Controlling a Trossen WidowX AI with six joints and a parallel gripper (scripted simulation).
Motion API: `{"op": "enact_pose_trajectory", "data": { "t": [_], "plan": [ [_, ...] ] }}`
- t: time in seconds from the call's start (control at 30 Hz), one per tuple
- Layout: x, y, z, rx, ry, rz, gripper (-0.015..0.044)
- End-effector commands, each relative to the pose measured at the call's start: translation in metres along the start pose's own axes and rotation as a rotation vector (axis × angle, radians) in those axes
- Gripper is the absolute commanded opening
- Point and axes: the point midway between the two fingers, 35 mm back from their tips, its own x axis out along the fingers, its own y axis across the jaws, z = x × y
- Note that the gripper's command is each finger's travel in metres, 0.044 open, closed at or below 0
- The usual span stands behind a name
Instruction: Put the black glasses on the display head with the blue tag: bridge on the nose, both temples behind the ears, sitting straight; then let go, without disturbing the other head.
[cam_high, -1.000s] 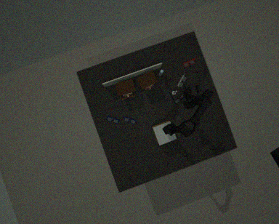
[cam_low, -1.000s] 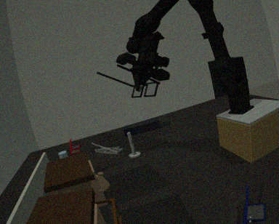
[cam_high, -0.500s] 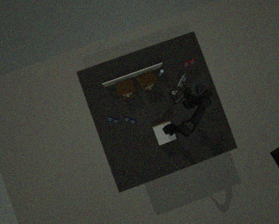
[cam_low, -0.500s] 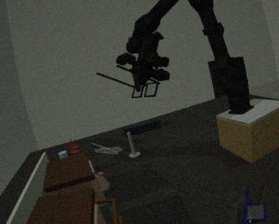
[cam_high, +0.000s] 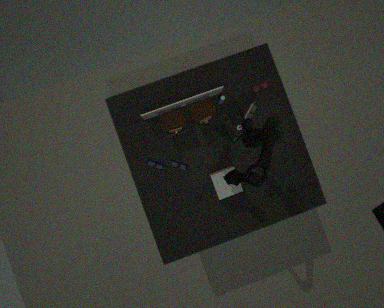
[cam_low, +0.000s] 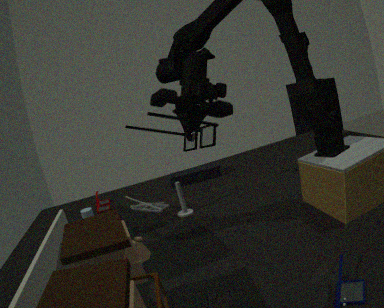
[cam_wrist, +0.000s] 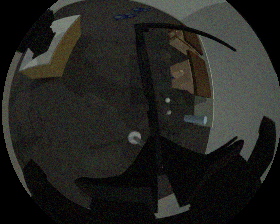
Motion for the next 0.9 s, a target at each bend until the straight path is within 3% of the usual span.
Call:
{"op": "enact_pose_trajectory", "data": {
  "t": [0.0,0.87],
  "plan": [
    [0.014,-0.004,0.012,0.033,-0.011,0.061,0.0000],
    [0.071,-0.018,0.085,0.162,0.095,0.347,0.0000]
  ]
}}
